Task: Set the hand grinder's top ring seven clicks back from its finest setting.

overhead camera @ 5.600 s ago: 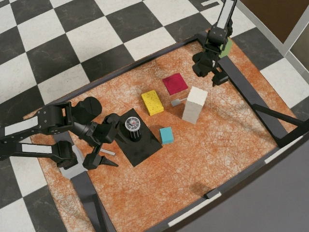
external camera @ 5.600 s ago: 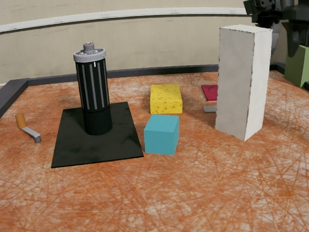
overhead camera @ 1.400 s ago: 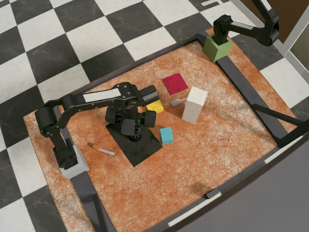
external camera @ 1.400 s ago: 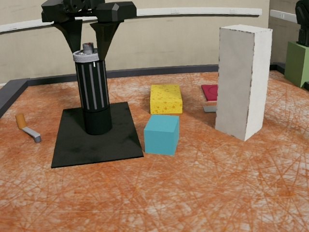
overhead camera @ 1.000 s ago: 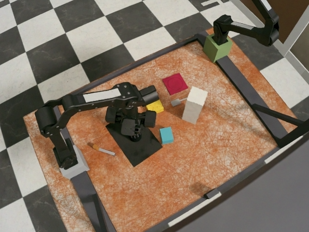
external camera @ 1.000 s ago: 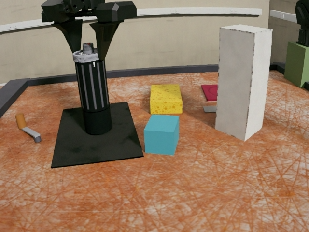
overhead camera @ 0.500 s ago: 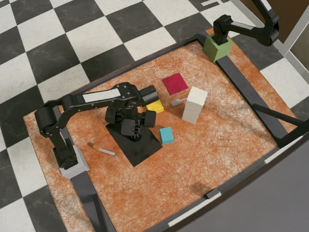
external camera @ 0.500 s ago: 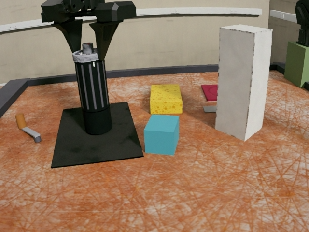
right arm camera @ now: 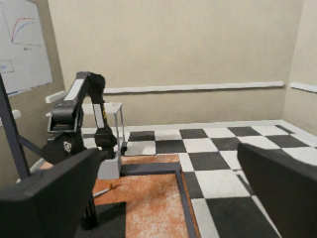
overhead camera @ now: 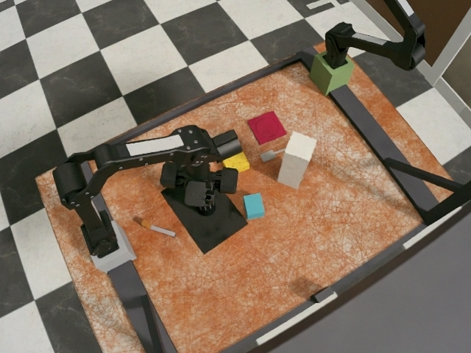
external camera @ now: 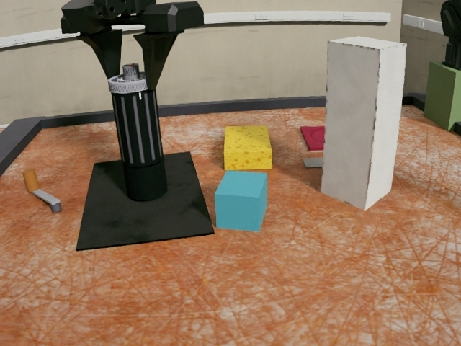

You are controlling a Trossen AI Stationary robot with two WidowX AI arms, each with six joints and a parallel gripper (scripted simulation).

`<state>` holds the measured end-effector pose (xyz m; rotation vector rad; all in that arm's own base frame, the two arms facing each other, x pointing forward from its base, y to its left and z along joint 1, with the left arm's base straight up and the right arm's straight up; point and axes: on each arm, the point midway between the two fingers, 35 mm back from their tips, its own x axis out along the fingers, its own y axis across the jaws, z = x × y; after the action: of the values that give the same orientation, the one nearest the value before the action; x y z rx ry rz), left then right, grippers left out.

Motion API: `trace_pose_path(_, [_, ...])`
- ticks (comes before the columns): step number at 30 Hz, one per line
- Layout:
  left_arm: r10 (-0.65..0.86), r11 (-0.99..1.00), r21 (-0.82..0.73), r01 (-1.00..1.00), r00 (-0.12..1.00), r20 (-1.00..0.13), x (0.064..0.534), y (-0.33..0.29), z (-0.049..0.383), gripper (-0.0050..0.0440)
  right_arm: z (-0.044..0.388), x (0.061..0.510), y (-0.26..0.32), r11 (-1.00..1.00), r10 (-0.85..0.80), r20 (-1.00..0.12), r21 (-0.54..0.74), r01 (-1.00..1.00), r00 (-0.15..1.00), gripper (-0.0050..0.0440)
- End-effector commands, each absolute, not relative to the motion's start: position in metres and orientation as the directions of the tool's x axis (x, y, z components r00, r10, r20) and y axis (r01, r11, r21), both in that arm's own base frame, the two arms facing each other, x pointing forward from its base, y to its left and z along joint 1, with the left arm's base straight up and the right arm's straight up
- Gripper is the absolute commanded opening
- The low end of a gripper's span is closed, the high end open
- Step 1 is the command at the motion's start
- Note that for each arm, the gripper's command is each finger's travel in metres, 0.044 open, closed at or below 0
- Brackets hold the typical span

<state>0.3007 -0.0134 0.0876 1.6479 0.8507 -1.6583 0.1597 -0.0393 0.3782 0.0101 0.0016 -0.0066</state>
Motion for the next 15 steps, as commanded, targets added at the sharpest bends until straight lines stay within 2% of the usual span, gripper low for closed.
trace_pose_path(1, [-0.003,-0.535,0.022,0.845,0.024,-1.000,0.3043,-0.0134,0.0957,0.0295,0.3816,0.1597,-0.0385,1.000,-0.003,0.000,0.004,0.003,1.000,0.0400])
trace_pose_path(15, [-0.006,-0.304,0.025,0.952,0.025,-1.000,0.3044,-0.0132,0.0957,0.0295,0.3816,0.1597,-0.0385,1.000,-0.003,0.000,0.004,0.003,1.000,0.0400])
